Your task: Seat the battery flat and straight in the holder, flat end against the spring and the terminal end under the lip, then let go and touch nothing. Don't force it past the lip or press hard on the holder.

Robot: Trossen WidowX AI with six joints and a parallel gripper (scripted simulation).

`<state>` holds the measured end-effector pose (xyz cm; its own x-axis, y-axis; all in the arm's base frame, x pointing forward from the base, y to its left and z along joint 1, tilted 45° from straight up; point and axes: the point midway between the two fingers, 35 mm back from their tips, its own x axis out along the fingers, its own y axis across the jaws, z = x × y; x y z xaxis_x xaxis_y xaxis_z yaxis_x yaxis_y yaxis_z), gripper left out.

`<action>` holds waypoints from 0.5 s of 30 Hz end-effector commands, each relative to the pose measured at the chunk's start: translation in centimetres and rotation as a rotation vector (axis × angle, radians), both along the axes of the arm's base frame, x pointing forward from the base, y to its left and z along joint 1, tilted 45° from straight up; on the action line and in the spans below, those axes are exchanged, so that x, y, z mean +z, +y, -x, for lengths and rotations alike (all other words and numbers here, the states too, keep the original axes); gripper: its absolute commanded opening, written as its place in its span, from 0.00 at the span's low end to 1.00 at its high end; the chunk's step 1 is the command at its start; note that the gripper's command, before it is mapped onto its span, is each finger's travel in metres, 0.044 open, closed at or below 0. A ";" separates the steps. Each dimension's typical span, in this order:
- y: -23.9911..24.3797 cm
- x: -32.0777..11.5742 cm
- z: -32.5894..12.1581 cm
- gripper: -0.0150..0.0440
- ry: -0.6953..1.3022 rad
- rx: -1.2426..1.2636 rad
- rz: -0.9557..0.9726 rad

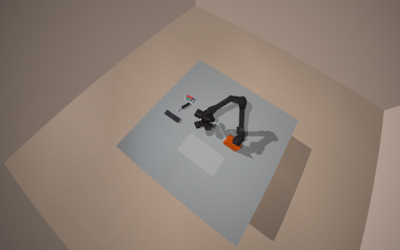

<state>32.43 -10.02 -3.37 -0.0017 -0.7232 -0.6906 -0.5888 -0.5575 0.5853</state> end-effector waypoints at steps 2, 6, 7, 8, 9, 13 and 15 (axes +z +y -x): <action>-0.2 -0.1 0.3 0.39 -0.016 0.016 0.021; -0.2 -0.1 0.3 0.39 -0.028 0.028 0.029; -0.2 -0.1 0.3 0.39 -0.031 0.031 0.031; -0.2 -0.1 0.3 0.39 -0.034 0.034 0.033; -0.2 -0.1 0.4 0.39 -0.037 0.038 0.035; -0.2 -0.1 0.4 0.39 -0.044 0.044 0.039; -0.2 -0.1 0.4 0.39 -0.044 0.045 0.039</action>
